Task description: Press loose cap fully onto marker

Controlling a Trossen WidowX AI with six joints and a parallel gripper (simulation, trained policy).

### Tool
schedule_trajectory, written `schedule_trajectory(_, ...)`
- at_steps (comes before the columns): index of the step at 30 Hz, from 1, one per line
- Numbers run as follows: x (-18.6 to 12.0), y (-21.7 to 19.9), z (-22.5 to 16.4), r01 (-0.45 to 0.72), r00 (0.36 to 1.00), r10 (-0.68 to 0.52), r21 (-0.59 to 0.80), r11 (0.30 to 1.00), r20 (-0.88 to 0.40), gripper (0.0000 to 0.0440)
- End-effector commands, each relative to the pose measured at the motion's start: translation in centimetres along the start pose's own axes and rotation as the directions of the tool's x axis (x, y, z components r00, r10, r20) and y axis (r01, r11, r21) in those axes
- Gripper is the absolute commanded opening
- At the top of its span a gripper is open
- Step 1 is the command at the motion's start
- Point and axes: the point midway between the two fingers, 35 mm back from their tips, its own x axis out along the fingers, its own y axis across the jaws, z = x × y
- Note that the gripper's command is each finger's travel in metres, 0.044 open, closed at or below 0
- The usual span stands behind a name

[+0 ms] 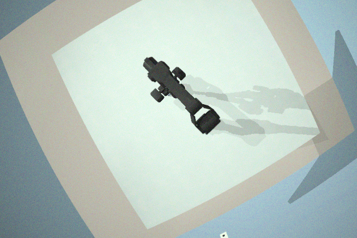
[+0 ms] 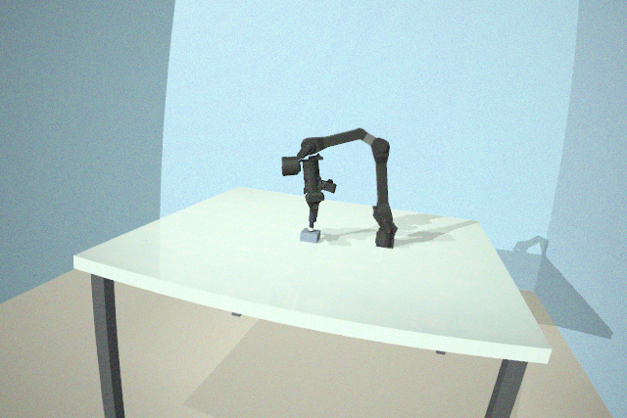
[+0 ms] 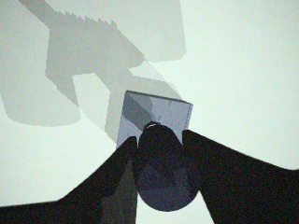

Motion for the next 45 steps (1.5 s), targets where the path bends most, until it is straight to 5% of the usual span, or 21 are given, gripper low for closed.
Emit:
schedule_trajectory(1, 1.2, -0.2, 0.3, 0.016, 1.0, -0.016, -0.016, 1.0, 0.027, 0.0)
schedule_trajectory(8, 2.8, -0.2, 0.1, 0.022, 0.999, -0.02, -0.046, 0.999, 0.03, 0.0)
schedule_trajectory(12, 3.6, 0.0, 0.1, 0.011, 0.999, -0.009, -0.055, 0.998, 0.038, 0.0105)
schedule_trajectory(22, 3.9, -0.1, 1.5, 0.027, 0.996, -0.022, -0.06, 0.998, 0.085, 0.0169)
schedule_trajectory(33, 3.5, -0.1, 2.2, 0.03, 0.998, -0.026, -0.073, 0.997, 0.053, 0.0434)
schedule_trajectory(45, 0.3, 0.0, 1.5, 0.018, 0.998, -0.022, -0.065, 0.998, -0.063, 0.044)
